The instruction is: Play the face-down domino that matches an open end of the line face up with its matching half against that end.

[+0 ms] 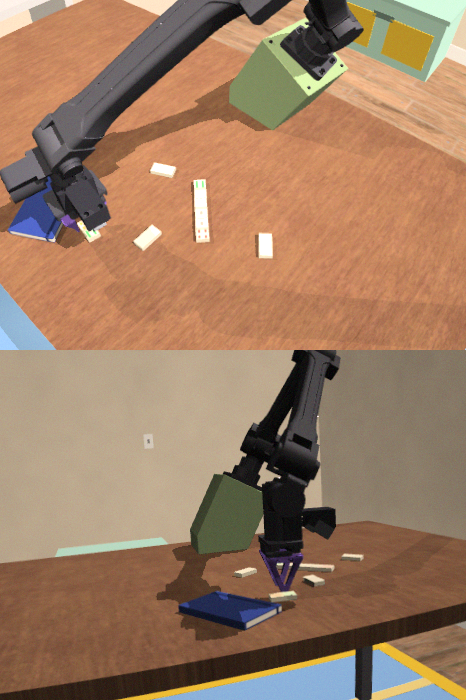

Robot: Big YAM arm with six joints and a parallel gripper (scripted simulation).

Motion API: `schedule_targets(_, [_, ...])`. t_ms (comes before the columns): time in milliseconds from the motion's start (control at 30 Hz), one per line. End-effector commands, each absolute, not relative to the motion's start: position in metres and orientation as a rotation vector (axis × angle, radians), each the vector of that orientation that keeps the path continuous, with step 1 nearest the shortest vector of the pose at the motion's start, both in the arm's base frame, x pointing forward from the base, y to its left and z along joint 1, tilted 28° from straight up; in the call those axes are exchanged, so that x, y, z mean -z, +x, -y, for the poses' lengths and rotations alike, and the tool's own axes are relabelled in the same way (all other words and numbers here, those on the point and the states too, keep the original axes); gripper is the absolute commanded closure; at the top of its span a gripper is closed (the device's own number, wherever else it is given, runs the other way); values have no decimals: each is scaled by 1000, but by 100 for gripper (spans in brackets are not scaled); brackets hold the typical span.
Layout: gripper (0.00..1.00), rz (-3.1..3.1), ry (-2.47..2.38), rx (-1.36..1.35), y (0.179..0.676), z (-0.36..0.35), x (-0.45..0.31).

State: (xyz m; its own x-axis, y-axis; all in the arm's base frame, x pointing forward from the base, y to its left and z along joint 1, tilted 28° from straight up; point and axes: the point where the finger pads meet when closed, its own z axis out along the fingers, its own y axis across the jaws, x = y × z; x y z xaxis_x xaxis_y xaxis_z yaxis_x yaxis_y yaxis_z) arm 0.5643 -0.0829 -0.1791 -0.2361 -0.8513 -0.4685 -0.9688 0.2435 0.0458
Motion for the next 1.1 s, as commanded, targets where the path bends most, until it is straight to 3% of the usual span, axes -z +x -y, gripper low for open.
schedule_targets(0, [58, -2156, -1684, -447, 575, 83, 173])
schedule_targets(1067, [58, -2164, -1678, -451, 572, 85, 173])
